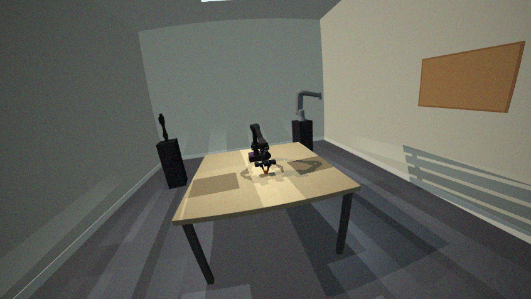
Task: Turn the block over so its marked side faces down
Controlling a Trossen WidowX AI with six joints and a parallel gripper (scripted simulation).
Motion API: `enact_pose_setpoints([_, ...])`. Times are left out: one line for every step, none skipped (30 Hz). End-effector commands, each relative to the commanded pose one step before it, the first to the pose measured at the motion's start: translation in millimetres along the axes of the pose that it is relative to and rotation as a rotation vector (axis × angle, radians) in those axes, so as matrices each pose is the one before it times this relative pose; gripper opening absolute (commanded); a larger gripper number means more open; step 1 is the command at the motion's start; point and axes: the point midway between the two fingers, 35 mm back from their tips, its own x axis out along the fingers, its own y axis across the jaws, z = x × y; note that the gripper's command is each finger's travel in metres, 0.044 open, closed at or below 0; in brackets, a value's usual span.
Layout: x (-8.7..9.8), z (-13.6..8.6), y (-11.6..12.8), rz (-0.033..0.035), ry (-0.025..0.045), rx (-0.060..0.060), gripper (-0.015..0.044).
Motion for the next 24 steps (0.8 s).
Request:
enact_pose_setpoints([0.66,0.15,0.7,0.00477,-0.00031,-0.0047,0.0098])
enact_pose_setpoints([0.0,0.0,0.0,0.0,0.0,0.0,0.0092])
enact_pose_setpoints([0.0,0.0,0.0,0.0,0.0,0.0,0.0085])
enact_pose_setpoints([0.0,0.0,0.0,0.0,0.0,0.0,0.0078])
enact_pose_setpoints([0.0,0.0,0.0,0.0,0.0,0.0,0.0072])
enact_pose_setpoints([0.0,0.0,0.0,0.0,0.0,0.0,0.0065])
enact_pose_setpoints([0.0,0.0,0.0,0.0,0.0,0.0,0.0058])
enact_pose_setpoints([0.0,0.0,0.0,0.0,0.0,0.0,0.0052])
enact_pose_setpoints([0.0,0.0,0.0,0.0,0.0,0.0,0.0045])
enact_pose_setpoints([0.0,0.0,0.0,0.0,0.0,0.0,0.0038])
enact_pose_setpoints([0.0,0.0,0.0,0.0,0.0,0.0,0.0032])
enact_pose_setpoints([0.0,0.0,0.0,0.0,0.0,0.0,0.0025])
enact_pose_setpoints([-1.23,0.06,0.02,0.00003,-0.00006,0.0,0.0])
enact_pose_setpoints([-3.69,0.16,0.06,0.00007,-0.00015,0.0,0.0])
enact_pose_setpoints([-6.16,0.17,0.06,0.0001,-0.00019,0.0001,0.0])
enact_pose_setpoints([-7.98,0.05,0.0,0.00004,0.00001,0.0,0.0])
enact_pose_setpoints([-6.15,-0.1,-0.03,0.00001,0.00008,0.0,0.0])
enact_pose_setpoints([-3.68,-0.12,-0.04,-0.00001,0.0001,0.0,0.0])
enact_pose_setpoints([-1.21,-0.05,-0.03,-0.00003,0.00009,0.0,0.0])
enact_pose_setpoints([0.0,0.0,0.0,0.0,0.0,0.0,0.0])
enact_pose_setpoints([0.0,0.0,0.0,0.0,0.0,0.0,0.0])
enact_pose_setpoints([0.0,0.0,0.0,0.0,0.0,0.0,0.0])
enact_pose_setpoints([0.17,0.07,0.02,-0.00001,-0.00254,-0.0001,0.0])
enact_pose_setpoints([0.49,0.21,0.06,-0.00002,-0.00761,-0.0003,0.0])
